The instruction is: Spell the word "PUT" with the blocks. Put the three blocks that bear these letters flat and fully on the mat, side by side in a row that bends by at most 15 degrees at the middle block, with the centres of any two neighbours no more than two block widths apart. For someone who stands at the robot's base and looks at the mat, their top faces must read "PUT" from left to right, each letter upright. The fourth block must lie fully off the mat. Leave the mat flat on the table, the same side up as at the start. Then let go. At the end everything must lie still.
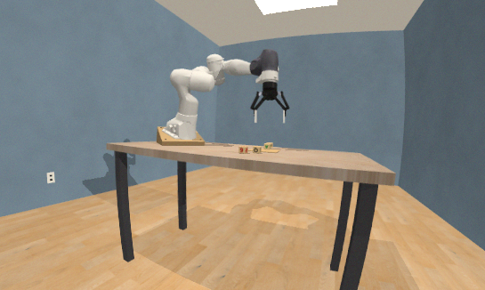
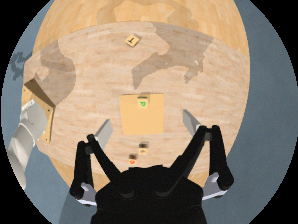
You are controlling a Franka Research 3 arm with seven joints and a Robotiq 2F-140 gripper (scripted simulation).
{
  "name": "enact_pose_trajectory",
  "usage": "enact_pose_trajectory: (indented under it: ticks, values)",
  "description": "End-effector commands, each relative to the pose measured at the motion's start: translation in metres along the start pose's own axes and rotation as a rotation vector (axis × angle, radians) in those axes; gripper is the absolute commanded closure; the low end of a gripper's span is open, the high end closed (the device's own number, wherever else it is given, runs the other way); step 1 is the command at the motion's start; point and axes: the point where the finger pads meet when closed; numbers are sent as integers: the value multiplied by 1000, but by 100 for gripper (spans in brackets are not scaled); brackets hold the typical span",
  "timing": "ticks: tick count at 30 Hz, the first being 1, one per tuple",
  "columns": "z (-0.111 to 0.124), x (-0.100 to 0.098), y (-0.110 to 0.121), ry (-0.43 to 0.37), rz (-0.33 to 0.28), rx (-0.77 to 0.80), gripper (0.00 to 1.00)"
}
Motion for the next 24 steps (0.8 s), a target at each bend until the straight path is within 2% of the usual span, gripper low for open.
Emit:
enact_pose_trajectory:
  ticks: [1,24]
  values:
    - [6,-5,-1,-11,3,-139,0]
    - [21,-32,0,-28,29,-426,0]
Point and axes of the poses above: the point where the finger pads meet when closed, its own x axis out along the fingers, its own y axis across the jaws, z = x × y, and after that the axes turned 7 degrees about -x, right-handed
